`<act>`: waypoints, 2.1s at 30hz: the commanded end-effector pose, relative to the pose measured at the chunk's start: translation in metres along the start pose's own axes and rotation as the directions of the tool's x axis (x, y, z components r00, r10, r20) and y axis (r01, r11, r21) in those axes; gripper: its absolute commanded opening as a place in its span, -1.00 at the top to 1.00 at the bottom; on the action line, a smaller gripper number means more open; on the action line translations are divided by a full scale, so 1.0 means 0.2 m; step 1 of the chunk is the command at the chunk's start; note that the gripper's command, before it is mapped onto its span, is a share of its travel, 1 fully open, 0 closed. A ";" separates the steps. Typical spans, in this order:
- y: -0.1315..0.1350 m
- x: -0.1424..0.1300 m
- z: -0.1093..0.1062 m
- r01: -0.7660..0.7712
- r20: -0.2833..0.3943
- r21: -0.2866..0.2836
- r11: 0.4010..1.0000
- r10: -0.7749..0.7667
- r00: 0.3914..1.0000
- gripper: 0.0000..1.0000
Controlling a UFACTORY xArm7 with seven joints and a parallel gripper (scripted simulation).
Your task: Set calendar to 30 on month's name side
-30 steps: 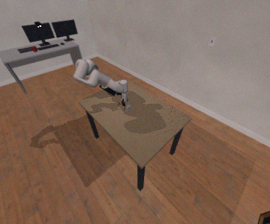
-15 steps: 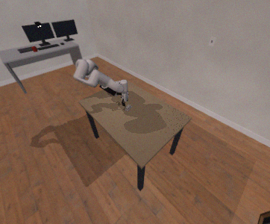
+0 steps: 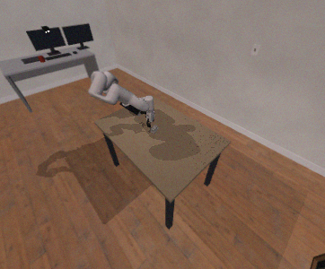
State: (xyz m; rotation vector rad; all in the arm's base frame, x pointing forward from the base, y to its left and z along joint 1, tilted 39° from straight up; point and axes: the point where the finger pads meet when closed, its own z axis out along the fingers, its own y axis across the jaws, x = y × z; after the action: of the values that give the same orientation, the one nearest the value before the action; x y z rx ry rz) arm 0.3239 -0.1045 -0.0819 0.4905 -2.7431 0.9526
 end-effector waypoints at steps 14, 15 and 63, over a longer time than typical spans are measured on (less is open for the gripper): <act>0.00 -0.01 -0.01 0.001 0.004 0.000 1.000 -0.001 1.000 -1.00; 0.00 -0.01 -0.01 0.001 0.004 0.000 1.000 -0.001 1.000 -1.00; 0.09 -0.19 -0.01 -0.724 0.003 -0.003 0.690 0.724 0.690 -1.00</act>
State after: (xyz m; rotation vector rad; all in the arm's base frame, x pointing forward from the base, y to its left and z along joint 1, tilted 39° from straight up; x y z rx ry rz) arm 0.3496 -0.0817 -0.1025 -0.6489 -2.9516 1.0734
